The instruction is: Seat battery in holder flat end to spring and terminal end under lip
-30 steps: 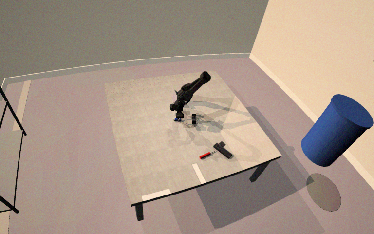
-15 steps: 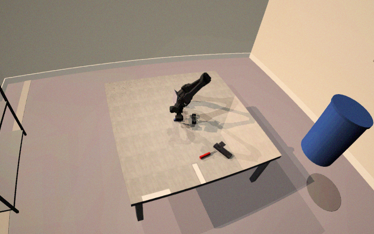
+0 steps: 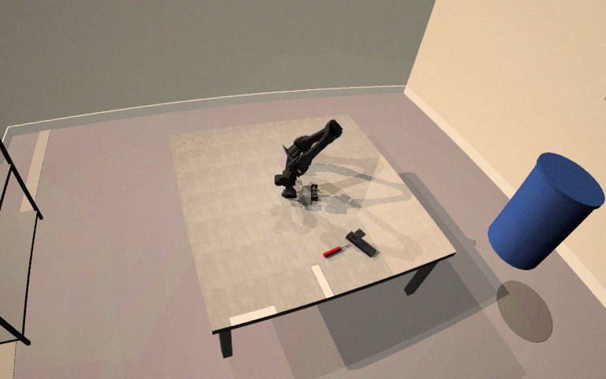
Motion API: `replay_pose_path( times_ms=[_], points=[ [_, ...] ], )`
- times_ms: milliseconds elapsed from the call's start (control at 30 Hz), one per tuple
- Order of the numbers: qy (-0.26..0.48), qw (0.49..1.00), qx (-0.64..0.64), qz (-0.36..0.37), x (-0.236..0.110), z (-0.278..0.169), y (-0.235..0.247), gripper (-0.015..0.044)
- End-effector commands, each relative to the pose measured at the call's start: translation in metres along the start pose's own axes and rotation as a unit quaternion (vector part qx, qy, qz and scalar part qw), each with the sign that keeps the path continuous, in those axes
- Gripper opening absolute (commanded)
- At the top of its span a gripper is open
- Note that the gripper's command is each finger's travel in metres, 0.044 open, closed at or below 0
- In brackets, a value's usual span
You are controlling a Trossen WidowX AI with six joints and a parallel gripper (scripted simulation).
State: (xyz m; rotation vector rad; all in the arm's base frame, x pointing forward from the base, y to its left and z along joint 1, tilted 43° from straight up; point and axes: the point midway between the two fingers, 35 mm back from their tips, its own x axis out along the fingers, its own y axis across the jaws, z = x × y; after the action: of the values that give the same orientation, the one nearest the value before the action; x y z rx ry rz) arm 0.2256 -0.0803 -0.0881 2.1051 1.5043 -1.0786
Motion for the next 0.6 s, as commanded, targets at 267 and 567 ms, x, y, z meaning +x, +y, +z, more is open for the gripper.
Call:
replay_pose_path(
  times_ms=[267, 567],
  points=[
    [0.003, 1.000, 0.005, -0.001, 0.003, 0.000, -0.002, 0.0077],
    [0.006, 1.000, 0.010, 0.003, -0.022, -0.002, 0.000, 0.0077]
  ],
)
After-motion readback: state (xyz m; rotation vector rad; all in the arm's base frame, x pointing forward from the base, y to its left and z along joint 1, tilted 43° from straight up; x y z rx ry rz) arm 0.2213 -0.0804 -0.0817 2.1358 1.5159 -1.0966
